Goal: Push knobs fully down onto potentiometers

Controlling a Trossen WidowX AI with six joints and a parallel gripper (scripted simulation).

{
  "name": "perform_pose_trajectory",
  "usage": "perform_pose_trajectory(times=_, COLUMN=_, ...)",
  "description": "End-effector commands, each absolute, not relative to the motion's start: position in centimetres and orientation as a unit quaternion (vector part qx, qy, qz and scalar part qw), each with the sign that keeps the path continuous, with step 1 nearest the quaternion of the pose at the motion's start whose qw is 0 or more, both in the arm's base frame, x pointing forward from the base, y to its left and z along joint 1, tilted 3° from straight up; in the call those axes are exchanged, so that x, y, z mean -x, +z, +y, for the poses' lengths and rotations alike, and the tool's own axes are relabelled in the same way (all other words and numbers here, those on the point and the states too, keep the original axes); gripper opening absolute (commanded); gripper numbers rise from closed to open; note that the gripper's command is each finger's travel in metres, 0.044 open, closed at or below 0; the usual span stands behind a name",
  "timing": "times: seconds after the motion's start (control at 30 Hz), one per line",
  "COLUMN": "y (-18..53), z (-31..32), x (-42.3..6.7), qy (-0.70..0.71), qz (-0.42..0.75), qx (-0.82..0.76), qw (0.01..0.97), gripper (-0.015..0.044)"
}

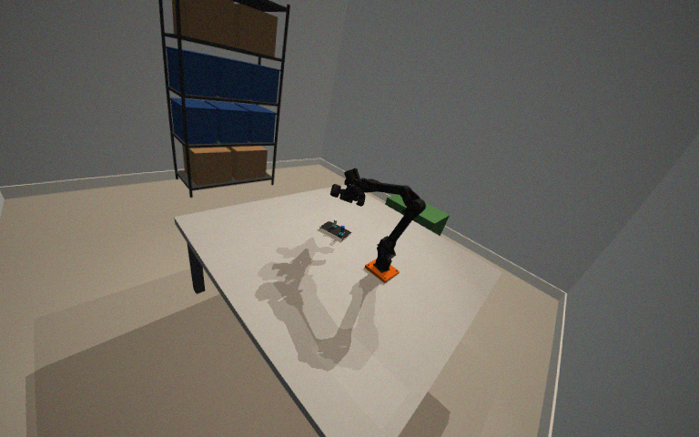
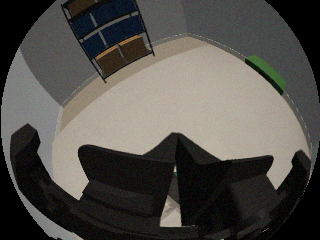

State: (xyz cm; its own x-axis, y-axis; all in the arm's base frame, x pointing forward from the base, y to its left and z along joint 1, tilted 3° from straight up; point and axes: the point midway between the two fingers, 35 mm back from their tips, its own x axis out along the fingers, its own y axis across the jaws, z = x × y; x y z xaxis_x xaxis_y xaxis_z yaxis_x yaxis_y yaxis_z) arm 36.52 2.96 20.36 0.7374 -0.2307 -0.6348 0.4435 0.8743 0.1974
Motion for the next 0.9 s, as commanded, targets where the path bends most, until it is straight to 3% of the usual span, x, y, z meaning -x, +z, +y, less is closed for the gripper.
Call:
perform_pose_trajectory(times=0.0, y=18.9, z=3.2, x=-36.4, qy=-0.172, qz=0.371, qx=-0.136, qw=0.902, gripper=0.0)
perform_pose_trajectory(times=0.87, y=13.7, z=4.2, x=-30.6, qy=-0.044, qz=0.698, qx=-0.009, qw=0.715, gripper=0.0)
